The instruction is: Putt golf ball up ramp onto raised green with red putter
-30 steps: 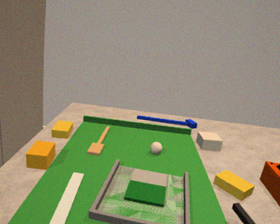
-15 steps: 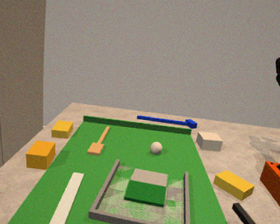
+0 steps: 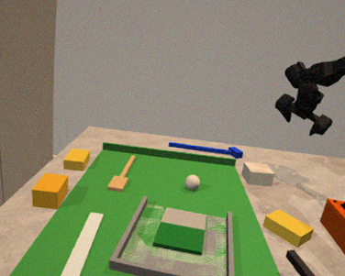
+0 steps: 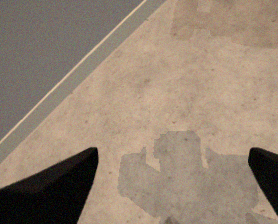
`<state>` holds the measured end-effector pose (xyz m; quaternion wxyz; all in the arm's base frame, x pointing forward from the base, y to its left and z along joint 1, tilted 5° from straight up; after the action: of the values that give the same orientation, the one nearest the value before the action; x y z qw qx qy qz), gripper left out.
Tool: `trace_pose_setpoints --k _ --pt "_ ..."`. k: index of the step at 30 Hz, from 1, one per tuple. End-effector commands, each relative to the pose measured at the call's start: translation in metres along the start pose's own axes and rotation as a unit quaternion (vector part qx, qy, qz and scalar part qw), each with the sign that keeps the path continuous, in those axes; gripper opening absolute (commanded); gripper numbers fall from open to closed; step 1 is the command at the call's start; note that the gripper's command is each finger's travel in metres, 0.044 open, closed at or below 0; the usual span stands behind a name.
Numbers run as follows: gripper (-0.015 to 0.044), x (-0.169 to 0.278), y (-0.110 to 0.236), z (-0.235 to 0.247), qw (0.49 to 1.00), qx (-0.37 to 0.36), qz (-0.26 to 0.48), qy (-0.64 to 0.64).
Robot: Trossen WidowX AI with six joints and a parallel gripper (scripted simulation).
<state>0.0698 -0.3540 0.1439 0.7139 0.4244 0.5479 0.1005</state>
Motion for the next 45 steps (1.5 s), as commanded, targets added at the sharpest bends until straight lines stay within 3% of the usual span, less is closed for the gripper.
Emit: trace_pose_setpoints --k 1,8,17,28,31,42,45 --pt "0.0440 0.047 0.025 0.046 0.981 -0.073 0.042 0.174" --pt "0.0440 0.130 0.079 0.096 0.872 -0.191 0.075 0.444" --pt "0.0440 0.246 0.156 0.105 0.633 -0.313 0.078 0.704" --pt "0.0440 0.365 0.251 0.041 0.218 -0.414 0.026 0.884" --pt "0.0440 0.394 0.278 0.013 0.072 -0.438 0.000 0.896" --pt "0.0440 0.458 0.345 -0.116 -0.403 -0.464 -0.091 0.784" --pt "0.0440 0.462 0.351 -0.138 -0.466 -0.461 -0.103 0.748"
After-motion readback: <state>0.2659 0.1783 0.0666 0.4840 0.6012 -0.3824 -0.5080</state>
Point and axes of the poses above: the point midway between the two fingers, 35 mm back from their tips, its own y axis back along the fingers, its own z axis across the jaws, x = y × z, the point moved 1 cm from there along y, back along the fingers, and after that the axes turned 15 degrees about y, right-handed, at the moved point
